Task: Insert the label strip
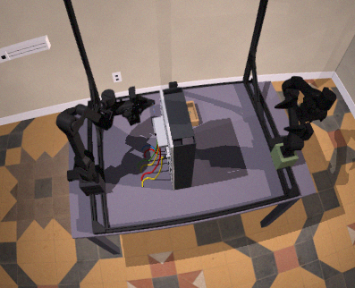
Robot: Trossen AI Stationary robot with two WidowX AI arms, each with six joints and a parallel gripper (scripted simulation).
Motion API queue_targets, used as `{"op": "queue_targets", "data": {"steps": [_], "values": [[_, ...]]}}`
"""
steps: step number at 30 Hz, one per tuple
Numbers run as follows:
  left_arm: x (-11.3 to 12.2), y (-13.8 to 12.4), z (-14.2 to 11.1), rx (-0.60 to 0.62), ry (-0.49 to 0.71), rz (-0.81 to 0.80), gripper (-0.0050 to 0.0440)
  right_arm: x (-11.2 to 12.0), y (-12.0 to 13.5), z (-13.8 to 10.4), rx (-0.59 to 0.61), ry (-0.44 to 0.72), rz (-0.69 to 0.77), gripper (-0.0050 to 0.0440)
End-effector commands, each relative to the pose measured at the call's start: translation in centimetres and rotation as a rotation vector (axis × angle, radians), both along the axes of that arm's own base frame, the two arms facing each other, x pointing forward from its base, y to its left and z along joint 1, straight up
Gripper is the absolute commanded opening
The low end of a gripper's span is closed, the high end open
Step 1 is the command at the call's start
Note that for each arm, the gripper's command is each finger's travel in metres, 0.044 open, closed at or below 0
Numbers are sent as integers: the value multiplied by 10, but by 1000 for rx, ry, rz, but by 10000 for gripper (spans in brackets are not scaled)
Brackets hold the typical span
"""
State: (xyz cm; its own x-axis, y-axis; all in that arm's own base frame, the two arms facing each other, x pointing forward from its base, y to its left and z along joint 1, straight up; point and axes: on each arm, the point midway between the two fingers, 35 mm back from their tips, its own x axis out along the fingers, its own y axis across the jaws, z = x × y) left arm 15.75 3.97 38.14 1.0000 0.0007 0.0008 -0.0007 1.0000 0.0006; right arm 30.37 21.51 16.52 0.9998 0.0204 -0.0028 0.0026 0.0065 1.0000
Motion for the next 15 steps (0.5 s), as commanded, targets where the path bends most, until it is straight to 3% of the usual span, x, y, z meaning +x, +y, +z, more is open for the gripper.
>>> {"op": "queue_targets", "data": {"steps": [1,15], "values": [[0,0,2,4,0,-1,440,-6,-12,7,26,-14,-12,-50],[0,0,2,4,0,-1,440,-4,-9,12,39,30,-5,-50]]}}
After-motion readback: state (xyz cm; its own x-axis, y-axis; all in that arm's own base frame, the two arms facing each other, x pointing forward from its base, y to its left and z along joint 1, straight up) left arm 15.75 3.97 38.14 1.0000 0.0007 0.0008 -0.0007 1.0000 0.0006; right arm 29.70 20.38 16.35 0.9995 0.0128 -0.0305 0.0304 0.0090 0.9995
